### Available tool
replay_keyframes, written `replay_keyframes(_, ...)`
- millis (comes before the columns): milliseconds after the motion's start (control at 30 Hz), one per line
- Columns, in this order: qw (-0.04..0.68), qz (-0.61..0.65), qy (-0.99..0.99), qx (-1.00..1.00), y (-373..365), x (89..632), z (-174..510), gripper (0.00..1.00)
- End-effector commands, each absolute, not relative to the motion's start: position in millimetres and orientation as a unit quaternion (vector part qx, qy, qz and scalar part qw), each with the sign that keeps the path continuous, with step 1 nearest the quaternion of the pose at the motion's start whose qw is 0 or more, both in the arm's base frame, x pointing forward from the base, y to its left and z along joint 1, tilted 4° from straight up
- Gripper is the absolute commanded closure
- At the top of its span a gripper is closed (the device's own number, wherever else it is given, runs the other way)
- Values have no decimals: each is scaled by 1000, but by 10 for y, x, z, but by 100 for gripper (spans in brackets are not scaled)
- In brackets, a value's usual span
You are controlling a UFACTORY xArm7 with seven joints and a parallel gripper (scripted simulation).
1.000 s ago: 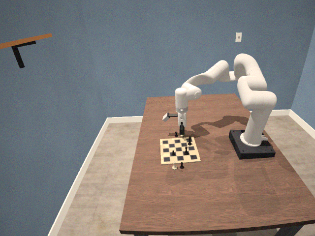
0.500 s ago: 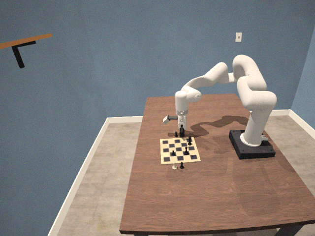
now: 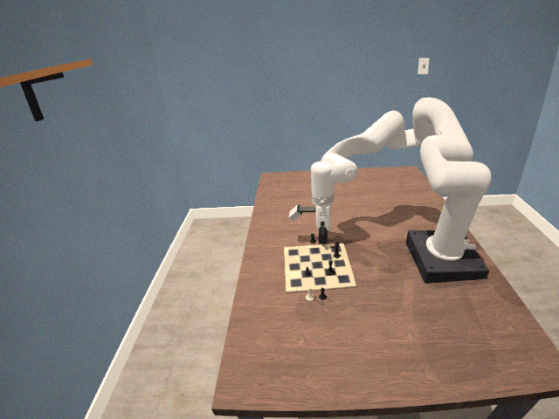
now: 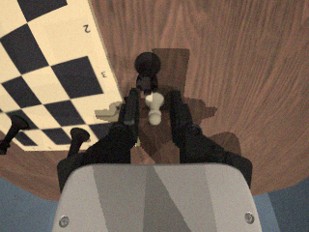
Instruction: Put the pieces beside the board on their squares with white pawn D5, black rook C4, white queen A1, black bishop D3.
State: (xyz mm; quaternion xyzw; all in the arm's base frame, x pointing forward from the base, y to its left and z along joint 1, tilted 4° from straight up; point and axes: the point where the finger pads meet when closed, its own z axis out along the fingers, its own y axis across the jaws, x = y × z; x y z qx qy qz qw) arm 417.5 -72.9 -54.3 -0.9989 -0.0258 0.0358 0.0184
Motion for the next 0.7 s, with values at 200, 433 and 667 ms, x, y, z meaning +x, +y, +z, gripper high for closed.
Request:
replay_keyframes(200,18,34,-26,-999,-729,4189,-529,66)
replay_keyframes(433,18,34,-26,-999,-729,4189,-529,66)
replay_keyframes(667,18,34,-26,-999,-729,4189,-529,100)
